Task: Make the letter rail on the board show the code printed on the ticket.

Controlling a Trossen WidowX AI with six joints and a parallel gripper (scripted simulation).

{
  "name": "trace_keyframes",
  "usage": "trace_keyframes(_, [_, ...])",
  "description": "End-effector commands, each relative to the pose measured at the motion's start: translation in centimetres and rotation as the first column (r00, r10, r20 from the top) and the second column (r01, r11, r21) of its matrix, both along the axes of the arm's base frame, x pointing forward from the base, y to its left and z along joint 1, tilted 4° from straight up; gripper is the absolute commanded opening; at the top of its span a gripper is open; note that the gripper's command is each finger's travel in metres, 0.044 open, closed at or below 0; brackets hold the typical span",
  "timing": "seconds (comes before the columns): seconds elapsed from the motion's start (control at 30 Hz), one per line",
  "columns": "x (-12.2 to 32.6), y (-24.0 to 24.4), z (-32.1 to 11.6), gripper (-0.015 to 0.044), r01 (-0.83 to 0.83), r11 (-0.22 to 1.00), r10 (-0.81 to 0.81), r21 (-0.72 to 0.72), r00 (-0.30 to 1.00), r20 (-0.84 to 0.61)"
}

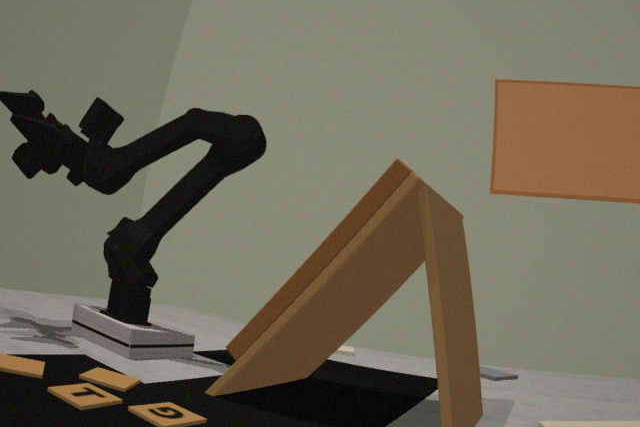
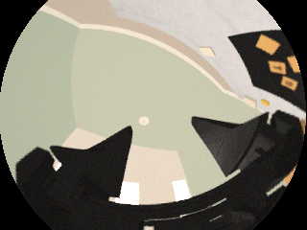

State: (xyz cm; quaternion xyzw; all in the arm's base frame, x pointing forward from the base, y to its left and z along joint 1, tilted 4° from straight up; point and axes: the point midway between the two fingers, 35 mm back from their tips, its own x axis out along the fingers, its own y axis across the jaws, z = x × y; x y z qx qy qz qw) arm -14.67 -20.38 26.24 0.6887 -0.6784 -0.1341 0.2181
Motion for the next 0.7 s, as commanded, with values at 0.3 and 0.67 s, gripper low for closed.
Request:
trace_keyframes(0.3, [7.8,-4.5,0.0,0.044,-0.196,0.981,0.181,-0.014,0.929,-0.323])
trace_keyframes(0.67, [17.9,-5.1,-0.5,0.044,-0.43,0.903,0.317,-0.015,0.688,-0.653])
